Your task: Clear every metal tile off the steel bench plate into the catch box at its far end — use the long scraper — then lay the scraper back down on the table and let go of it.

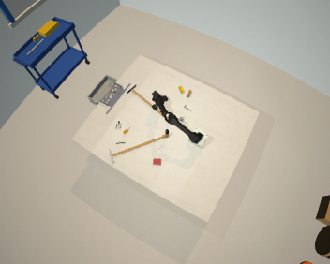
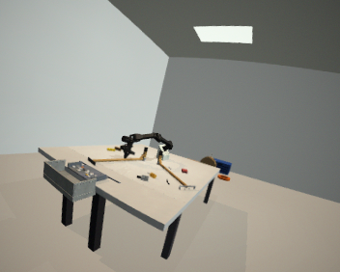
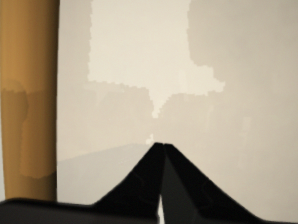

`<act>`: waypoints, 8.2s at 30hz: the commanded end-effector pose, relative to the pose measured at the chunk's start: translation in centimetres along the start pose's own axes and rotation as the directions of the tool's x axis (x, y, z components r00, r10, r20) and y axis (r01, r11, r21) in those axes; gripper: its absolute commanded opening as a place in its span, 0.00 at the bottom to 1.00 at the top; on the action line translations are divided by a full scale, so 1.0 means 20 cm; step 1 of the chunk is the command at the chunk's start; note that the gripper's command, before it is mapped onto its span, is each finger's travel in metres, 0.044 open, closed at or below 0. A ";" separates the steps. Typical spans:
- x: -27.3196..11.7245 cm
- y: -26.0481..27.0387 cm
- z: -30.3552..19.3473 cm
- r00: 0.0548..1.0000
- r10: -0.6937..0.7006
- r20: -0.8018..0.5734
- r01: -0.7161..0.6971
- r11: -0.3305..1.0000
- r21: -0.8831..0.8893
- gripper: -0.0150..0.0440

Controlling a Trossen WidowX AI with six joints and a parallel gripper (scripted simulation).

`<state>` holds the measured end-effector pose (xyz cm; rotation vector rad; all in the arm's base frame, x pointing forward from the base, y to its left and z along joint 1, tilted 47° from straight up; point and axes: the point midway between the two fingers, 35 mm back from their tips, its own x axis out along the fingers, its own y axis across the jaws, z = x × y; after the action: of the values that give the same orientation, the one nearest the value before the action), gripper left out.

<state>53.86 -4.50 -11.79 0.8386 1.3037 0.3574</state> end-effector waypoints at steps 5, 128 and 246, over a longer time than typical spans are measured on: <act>0.00 0.05 0.00 1.000 0.005 0.000 -0.005 1.000 0.001 0.25; -0.27 0.21 0.06 1.000 0.000 0.029 0.001 1.000 -0.031 0.25; -0.27 0.21 0.06 1.000 0.000 0.029 0.001 1.000 -0.031 0.25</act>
<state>54.40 -5.73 -4.91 0.8149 1.2686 0.3632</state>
